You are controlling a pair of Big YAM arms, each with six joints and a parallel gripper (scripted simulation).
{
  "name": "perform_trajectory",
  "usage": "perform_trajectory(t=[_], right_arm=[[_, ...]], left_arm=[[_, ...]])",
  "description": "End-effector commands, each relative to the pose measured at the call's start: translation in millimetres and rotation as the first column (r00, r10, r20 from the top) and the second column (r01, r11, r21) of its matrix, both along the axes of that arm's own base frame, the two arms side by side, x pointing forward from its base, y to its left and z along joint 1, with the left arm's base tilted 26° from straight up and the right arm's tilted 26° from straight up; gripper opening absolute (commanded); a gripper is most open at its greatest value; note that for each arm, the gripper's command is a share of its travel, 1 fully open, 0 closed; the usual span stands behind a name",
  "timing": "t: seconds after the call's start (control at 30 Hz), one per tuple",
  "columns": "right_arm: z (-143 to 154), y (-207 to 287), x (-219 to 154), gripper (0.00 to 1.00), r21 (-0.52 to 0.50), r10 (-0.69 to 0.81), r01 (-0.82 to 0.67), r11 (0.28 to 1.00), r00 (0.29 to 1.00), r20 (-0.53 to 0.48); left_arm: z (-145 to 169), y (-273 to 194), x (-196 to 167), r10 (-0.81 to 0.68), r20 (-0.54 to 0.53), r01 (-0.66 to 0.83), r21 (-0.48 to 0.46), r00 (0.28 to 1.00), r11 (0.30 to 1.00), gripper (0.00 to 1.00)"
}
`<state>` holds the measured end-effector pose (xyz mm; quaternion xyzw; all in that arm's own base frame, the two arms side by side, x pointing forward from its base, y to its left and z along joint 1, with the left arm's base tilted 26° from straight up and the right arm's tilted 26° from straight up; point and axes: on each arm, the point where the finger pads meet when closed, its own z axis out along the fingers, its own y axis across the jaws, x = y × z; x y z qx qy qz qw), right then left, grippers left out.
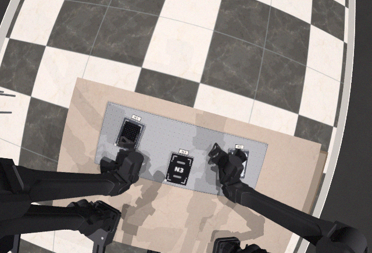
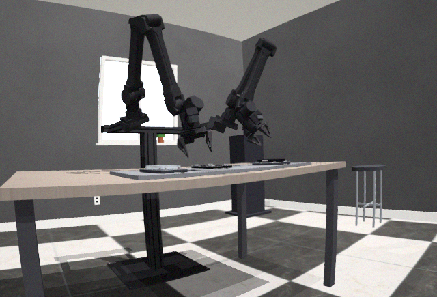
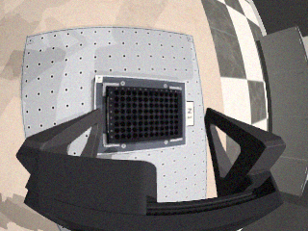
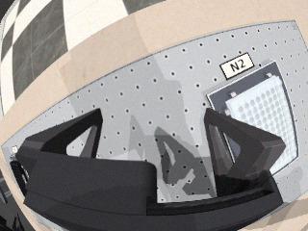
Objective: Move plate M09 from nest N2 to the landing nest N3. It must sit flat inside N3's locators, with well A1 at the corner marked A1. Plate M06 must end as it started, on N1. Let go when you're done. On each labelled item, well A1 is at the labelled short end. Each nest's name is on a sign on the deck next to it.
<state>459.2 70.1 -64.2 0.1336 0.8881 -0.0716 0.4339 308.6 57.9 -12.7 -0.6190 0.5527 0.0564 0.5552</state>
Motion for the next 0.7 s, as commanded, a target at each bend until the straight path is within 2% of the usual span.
perform_trajectory(t=[0.0,0.03,0.2,0.33,0.53,0.6,0.67], right_arm=[[-1.4,3.8,-1.4,1.00,0.160,-0.147,0.128,0.979,0.982,0.114],[-1.4,3.8,-1.4,1.00,0.160,-0.147,0.128,0.979,0.982,0.114],[1.4,-21.3,-26.3,1.00,0.350,-0.387,0.293,0.890,0.890,0.241],[5.9,-38.0,-45.5,1.00,0.457,-0.515,0.353,0.816,0.804,0.298],[13.2,-57.4,-69.1,1.00,0.541,-0.621,0.391,0.745,0.702,0.348],[13.2,-57.4,-69.1,1.00,0.541,-0.621,0.391,0.745,0.702,0.348],[15.1,-63.3,-73.7,1.00,0.570,-0.651,0.397,0.719,0.671,0.354]], left_arm=[[2.6,-6.0,1.2,-0.010,0.021,0.010,-0.009,1.000,1.000,1.00],[2.6,-6.0,1.2,-0.010,0.021,0.010,-0.009,1.000,1.000,1.00],[2.6,-6.3,1.1,-0.016,0.012,0.016,-0.001,1.000,1.000,1.00],[7.8,-28.9,14.1,-0.161,-0.121,0.171,0.080,0.979,0.982,1.00],[10.0,-103.4,34.5,-0.462,-0.299,0.515,0.127,0.835,0.848,1.00],[10.0,-103.4,34.5,-0.462,-0.299,0.515,0.127,0.835,0.848,1.00],[10.5,-124.2,35.7,-0.530,-0.361,0.608,0.145,0.767,0.781,1.00]])
